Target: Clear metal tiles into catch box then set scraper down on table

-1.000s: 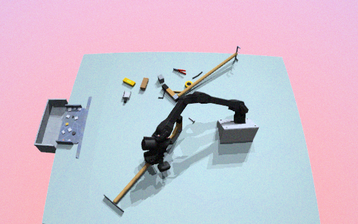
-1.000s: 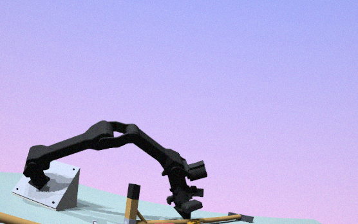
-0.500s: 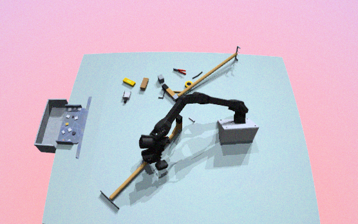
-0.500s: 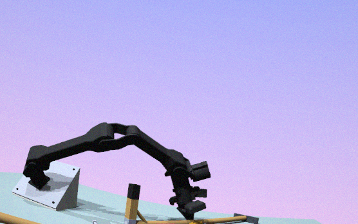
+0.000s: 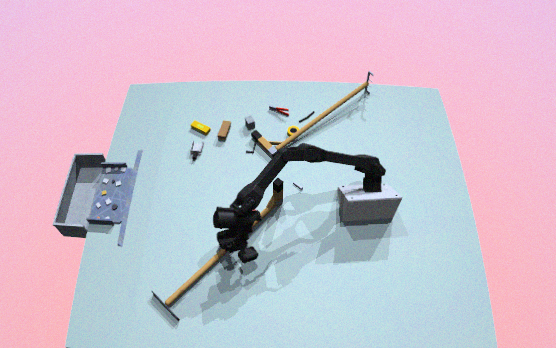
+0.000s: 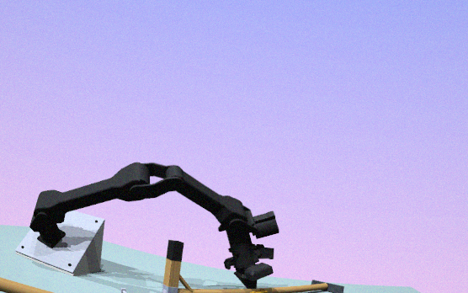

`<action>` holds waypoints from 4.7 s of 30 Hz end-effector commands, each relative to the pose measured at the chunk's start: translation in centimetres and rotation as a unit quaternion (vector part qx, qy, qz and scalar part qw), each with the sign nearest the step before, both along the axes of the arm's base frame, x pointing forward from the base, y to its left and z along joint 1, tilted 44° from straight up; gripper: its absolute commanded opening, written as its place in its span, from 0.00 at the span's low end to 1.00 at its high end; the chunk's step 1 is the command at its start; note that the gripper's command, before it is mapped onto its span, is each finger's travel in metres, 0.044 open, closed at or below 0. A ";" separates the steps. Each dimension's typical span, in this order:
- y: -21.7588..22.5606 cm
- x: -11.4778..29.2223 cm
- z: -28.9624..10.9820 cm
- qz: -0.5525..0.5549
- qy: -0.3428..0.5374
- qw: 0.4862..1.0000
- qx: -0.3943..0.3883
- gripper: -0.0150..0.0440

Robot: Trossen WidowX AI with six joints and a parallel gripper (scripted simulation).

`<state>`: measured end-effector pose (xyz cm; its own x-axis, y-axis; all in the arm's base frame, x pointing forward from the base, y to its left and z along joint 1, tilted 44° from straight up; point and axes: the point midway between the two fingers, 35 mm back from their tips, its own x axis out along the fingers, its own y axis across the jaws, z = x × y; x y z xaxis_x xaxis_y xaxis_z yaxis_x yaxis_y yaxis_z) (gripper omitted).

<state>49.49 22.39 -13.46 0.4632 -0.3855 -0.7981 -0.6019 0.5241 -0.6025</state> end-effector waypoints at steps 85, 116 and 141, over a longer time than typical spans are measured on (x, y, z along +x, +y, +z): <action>2.9 -3.6 -0.1 -0.038 -0.035 0.999 0.012 0.25; 0.5 -2.2 -1.1 -0.044 -0.038 0.998 0.010 0.25; -0.2 -0.2 0.0 -0.044 -0.038 0.998 0.010 0.25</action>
